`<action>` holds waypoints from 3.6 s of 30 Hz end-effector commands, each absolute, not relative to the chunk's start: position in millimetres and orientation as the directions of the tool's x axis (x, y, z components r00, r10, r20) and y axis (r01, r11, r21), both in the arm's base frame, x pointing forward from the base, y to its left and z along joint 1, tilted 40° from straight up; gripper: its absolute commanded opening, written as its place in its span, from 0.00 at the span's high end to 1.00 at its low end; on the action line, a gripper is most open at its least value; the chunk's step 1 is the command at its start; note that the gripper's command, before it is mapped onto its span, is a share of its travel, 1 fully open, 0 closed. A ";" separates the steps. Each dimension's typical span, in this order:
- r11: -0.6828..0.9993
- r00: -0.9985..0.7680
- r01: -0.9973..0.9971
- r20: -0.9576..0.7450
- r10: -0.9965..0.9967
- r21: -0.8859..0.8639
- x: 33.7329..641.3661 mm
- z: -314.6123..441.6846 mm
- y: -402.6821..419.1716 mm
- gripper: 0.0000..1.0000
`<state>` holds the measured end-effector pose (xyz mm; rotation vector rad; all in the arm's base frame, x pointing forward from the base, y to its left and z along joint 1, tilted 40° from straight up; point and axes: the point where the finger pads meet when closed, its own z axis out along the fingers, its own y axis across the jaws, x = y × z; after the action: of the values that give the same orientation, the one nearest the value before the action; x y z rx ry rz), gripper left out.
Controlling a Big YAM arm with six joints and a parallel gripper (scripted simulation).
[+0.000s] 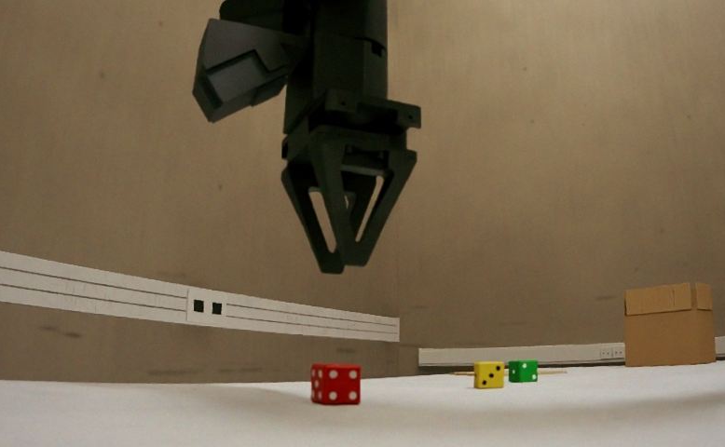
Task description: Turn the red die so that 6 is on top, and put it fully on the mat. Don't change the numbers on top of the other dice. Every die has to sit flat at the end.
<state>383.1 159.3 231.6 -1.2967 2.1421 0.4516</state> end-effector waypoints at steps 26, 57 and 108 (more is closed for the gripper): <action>0.460 -0.349 -0.888 -0.636 -0.688 -0.011 389.6 211.1 175.4 0.61; 0.465 -0.353 -0.885 -0.636 -0.686 -0.009 399.6 186.1 190.8 0.61; 0.462 -0.341 -0.887 -0.645 -0.684 -0.022 396.8 193.0 191.8 0.61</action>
<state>399.8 187.6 192.8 -1.3088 2.1292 0.4454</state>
